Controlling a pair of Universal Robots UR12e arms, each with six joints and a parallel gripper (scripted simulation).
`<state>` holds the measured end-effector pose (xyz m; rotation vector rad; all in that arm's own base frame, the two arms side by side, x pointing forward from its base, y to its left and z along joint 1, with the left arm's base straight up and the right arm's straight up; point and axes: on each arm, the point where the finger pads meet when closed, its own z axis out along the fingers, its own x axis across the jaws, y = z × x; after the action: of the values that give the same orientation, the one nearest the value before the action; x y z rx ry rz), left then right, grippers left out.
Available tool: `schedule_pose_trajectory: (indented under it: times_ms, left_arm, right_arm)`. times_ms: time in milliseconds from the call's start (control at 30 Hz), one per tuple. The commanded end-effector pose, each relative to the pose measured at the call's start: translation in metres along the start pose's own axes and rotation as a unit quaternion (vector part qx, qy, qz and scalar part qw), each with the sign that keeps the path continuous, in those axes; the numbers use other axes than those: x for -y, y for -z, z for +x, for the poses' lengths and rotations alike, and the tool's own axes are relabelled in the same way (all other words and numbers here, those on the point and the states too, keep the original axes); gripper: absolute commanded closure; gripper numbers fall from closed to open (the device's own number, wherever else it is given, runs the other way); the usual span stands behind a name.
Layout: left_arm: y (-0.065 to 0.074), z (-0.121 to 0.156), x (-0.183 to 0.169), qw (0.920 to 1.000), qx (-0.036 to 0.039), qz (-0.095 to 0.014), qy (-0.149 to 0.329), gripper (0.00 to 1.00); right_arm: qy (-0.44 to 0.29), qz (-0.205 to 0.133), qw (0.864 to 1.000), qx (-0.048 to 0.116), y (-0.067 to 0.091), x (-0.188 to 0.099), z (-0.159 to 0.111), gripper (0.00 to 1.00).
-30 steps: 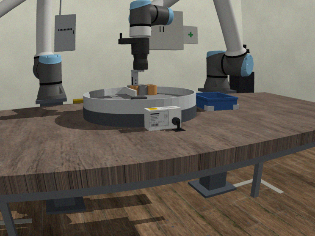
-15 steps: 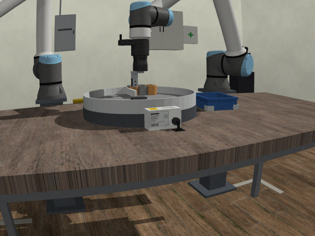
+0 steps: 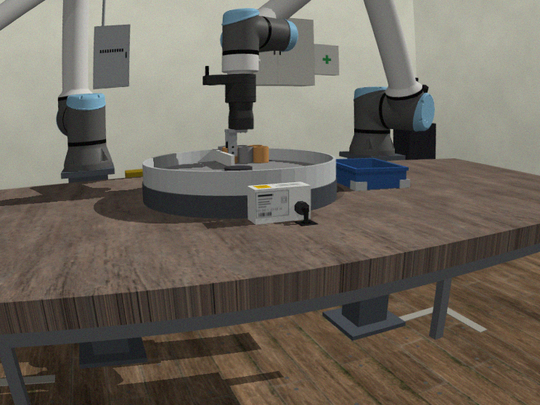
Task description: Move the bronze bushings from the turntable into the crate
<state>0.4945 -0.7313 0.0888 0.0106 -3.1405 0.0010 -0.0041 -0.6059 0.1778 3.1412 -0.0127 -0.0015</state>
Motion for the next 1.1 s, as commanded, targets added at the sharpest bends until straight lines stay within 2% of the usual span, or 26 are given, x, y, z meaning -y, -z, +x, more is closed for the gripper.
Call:
schedule_pose_trajectory:
  times_ms: [0,933,967,1067]
  left_arm:
    - [0.0045,-0.0007,0.0013,1.0,0.0011,0.003,0.0,0.64]
    - [0.0045,-0.0007,0.0013,1.0,0.0011,0.003,0.0,0.64]
    - [0.0045,-0.0007,0.0013,1.0,0.0011,0.003,0.0,1.0]
    - [0.0045,-0.0005,0.0015,1.0,0.001,0.003,0.0,1.0]
  right_arm:
    - [0.0,0.0,1.0,0.0,-0.0007,0.0019,-0.001,0.0]
    - [0.0,0.0,1.0,0.0,-0.0007,0.0019,-0.001,0.0]
    - [0.0,0.0,1.0,0.0,-0.0007,0.0019,-0.001,0.0]
    - [0.0,0.0,1.0,0.0,-0.0007,0.0019,-0.001,0.0]
